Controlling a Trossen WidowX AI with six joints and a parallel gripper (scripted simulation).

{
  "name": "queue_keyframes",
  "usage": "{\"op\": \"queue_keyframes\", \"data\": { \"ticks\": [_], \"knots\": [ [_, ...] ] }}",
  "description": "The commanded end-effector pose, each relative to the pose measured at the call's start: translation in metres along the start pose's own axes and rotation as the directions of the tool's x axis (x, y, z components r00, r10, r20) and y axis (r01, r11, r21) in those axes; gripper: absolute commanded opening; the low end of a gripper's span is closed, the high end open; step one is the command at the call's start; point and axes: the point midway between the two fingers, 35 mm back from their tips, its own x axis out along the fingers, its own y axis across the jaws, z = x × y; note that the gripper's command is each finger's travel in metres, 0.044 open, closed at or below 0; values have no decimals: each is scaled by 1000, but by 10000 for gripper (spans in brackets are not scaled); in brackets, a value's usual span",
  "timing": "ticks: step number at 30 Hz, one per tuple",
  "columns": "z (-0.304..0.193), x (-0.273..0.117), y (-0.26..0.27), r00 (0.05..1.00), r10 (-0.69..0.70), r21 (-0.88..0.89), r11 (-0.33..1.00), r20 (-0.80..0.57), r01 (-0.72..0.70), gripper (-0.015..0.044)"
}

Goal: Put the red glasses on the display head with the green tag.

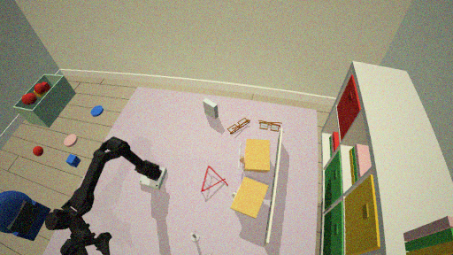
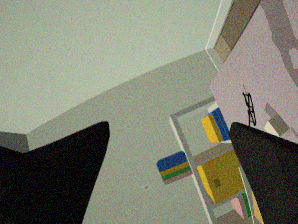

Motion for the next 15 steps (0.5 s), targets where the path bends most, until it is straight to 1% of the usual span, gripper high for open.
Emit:
{"op": "queue_keyframes", "data": {
  "ticks": [1, 2, 8, 11, 15],
  "knots": [
    [0, 0, 0, 1000, 0, 0, 1000, 0, 0, 426],
    [0, 0, 0, 1000, 0, 0, 1000, 0, 0, 440],
    [0, 0, 0, 1000, 0, 0, 1000, 0, 0, 440],
    [-7, 11, -5, 1000, -16, 8, 1000, -11, 16, 361],
    [-42, 53, -28, 994, -90, 35, 995, -59, 92, 256]
  ]
}}
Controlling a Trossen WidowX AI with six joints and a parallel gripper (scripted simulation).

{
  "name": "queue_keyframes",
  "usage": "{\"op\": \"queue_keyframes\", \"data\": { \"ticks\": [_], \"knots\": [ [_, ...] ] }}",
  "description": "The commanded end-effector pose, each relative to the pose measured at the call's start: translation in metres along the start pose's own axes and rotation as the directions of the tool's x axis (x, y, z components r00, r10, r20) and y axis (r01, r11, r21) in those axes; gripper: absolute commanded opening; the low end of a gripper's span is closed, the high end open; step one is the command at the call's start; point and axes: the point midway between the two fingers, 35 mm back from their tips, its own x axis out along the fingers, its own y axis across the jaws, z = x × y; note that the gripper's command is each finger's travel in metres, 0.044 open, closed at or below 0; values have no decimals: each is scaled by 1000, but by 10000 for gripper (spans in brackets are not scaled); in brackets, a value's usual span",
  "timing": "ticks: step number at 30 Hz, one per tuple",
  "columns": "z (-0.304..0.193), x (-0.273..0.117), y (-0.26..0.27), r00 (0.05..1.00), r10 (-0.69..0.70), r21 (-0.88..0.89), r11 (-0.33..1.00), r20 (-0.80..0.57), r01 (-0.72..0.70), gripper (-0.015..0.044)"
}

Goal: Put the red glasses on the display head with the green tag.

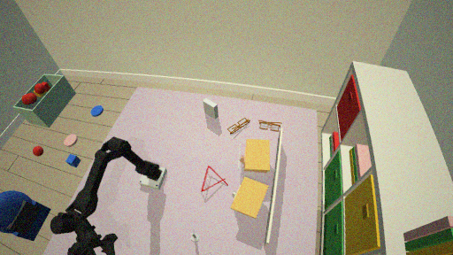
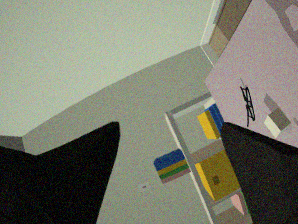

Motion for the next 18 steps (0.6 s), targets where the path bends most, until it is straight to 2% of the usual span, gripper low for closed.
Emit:
{"op": "queue_keyframes", "data": {
  "ticks": [1, 3, 10, 18],
  "knots": [
    [-38, 44, -25, 995, -82, 21, 996, -58, 83, 230],
    [-55, 62, -39, 989, -125, 41, 991, -79, 128, 200],
    [-136, 121, -110, 926, -343, 103, 927, -159, 361, 200],
    [-237, 142, -197, 778, -587, 48, 791, -223, 610, 200]
  ]
}}
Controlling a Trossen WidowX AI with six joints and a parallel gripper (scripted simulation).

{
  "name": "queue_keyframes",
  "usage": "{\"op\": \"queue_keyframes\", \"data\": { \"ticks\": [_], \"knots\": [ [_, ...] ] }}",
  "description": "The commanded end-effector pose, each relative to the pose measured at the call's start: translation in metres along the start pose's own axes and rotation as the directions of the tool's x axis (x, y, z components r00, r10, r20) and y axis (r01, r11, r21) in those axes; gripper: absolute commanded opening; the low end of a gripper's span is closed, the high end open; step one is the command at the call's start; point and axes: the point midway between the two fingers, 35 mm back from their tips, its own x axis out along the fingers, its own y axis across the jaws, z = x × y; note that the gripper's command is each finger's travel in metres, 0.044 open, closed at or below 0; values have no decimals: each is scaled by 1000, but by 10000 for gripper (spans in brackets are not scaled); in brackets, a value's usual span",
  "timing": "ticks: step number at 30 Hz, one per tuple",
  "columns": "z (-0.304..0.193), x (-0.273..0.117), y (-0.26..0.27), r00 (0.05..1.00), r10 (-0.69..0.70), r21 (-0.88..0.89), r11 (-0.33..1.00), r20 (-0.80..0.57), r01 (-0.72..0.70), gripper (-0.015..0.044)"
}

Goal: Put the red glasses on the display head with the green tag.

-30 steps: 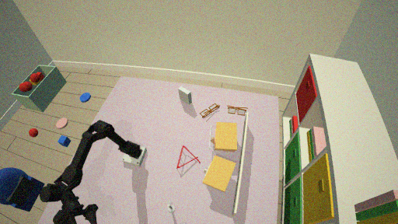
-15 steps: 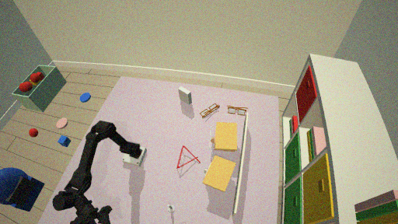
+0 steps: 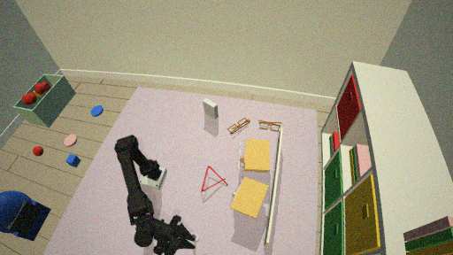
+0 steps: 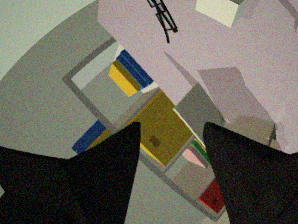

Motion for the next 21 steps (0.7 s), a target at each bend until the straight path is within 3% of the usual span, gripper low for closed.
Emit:
{"op": "queue_keyframes", "data": {
  "ticks": [1, 11, 16, 21],
  "knots": [
    [-45, 35, -46, 987, -162, -10, 987, -9, 162, 200],
    [-139, 69, -182, 836, -541, -122, 827, 88, 548, 200],
    [-174, 56, -256, 705, -675, -224, 668, 217, 709, 200],
    [-194, 24, -321, 572, -720, -342, 463, 393, 818, 200]
  ]
}}
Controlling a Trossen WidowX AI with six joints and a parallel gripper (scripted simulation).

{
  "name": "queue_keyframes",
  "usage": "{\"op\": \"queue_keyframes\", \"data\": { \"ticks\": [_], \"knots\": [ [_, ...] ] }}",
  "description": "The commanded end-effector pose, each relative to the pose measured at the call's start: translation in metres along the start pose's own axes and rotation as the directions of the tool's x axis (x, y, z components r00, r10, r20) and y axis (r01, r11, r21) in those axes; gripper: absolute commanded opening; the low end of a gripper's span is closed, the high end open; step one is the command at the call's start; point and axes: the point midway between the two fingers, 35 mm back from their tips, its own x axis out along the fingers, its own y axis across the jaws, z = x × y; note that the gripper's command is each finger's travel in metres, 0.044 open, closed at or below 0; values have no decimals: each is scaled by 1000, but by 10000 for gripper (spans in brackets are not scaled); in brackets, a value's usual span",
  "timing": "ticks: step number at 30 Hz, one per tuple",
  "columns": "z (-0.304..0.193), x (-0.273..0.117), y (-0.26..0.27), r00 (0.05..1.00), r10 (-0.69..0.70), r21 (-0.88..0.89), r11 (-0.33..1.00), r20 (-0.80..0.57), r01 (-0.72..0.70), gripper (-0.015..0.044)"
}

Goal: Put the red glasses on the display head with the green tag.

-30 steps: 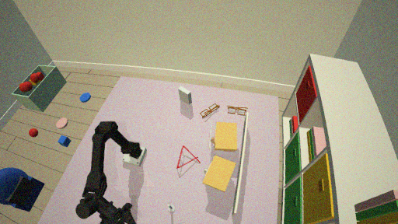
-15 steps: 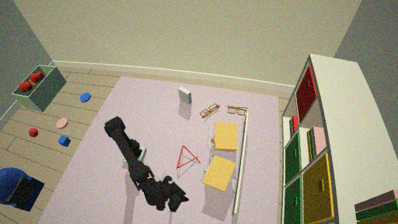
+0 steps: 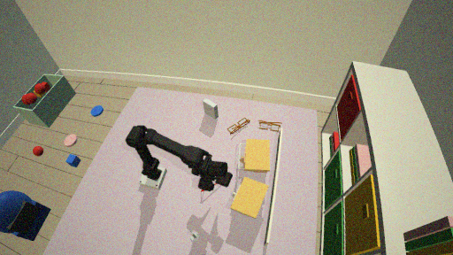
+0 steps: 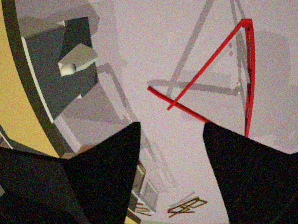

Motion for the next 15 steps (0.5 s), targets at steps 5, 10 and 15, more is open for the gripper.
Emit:
{"op": "queue_keyframes", "data": {
  "ticks": [5, 10, 15],
  "knots": [
    [-40, 17, -79, 951, -194, -216, 945, 240, 247, 200],
    [-39, 16, -79, 950, -195, -219, 943, 244, 250, 200],
    [-39, 16, -79, 950, -195, -219, 943, 244, 250, 121]
  ]
}}
